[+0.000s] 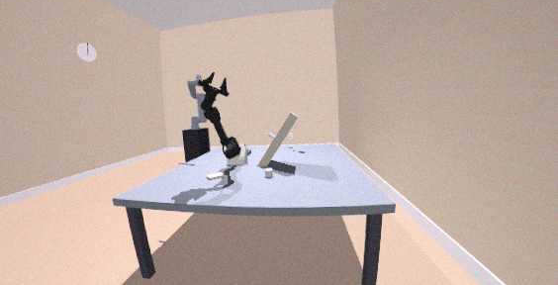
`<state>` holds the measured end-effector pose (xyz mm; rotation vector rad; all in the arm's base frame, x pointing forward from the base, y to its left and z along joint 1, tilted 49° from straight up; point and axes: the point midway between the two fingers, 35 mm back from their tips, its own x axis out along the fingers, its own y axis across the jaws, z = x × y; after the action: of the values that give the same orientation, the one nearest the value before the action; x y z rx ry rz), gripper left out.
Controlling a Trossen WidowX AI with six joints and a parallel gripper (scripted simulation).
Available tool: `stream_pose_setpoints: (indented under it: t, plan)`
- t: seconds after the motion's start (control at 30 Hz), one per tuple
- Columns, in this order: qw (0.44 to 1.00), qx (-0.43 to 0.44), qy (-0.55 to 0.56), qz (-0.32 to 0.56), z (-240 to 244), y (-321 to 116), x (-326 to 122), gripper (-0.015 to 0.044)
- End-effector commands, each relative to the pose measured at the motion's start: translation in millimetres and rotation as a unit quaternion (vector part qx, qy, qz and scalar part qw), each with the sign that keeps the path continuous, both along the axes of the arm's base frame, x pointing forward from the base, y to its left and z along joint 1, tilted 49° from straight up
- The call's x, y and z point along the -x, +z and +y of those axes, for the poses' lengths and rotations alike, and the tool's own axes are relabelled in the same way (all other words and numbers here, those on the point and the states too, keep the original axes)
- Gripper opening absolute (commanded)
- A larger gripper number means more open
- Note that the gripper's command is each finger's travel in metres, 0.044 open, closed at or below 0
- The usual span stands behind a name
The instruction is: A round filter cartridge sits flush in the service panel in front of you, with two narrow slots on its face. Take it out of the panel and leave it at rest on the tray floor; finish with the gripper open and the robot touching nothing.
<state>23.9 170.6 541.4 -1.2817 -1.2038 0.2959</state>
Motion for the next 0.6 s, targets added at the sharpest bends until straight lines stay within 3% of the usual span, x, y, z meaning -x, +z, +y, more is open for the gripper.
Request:
stream_pose_setpoints:
  t: [0.0, 0.37, 0.57]
  plan:
    - [1.0, 0.001, -0.001, 0.0, 1, -1, 0, 0.0374]
    - [0.982, 0.151, -0.11, 0.016, 92, -70, -21, 0.0088]
    - [0.966, 0.202, -0.155, 0.033, 116, -101, -42, 0.0088]
